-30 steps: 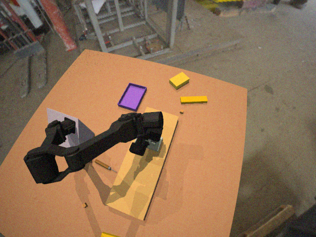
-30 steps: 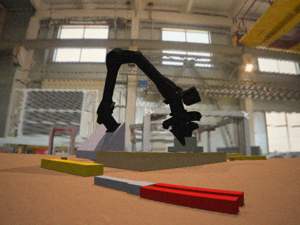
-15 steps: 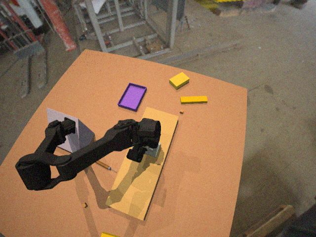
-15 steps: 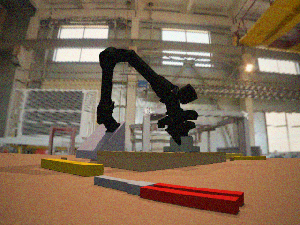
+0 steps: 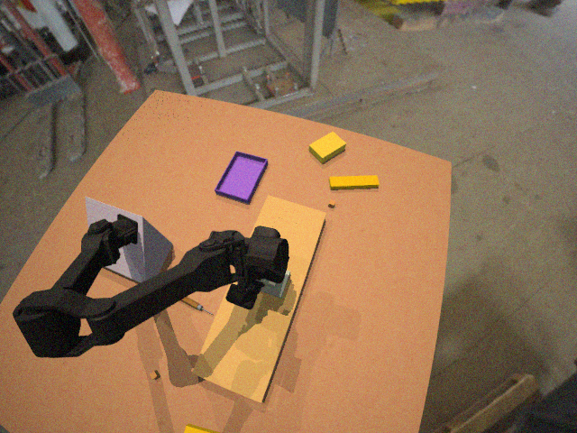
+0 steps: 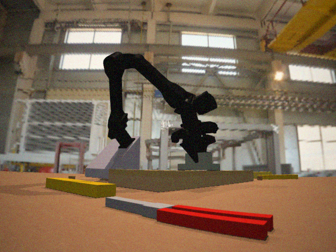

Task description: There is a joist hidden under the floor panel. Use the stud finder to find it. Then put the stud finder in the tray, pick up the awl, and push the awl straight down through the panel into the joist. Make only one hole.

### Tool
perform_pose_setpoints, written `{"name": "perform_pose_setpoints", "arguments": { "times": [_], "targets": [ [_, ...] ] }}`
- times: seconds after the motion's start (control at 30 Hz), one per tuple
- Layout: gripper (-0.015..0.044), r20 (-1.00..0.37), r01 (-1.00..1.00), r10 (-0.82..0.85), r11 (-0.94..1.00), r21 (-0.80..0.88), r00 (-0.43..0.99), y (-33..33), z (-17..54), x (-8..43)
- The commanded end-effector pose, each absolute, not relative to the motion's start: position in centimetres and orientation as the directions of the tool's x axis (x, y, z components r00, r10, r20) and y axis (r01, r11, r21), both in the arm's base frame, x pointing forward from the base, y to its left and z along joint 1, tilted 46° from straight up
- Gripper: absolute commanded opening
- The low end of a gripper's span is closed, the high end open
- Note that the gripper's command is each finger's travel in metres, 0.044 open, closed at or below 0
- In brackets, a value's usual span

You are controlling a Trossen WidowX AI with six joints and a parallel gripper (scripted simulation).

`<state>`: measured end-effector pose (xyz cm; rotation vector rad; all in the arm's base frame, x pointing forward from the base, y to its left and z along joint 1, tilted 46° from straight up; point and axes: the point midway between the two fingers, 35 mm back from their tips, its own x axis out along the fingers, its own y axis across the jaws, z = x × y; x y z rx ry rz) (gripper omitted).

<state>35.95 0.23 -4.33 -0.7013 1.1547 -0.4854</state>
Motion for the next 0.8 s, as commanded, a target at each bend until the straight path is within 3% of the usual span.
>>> {"name": "perform_pose_setpoints", "arguments": {
  "times": [0.0, 0.77],
  "targets": [
    [0.0000, -0.653, -0.002, -0.677, 0.693, -0.721, 0.340, -0.6, -3.6, 35.9],
    [0.0000, -0.651, -0.002, -0.678, 0.692, -0.722, 0.340, -3.6, -0.5, 36.0]
  ]
}}
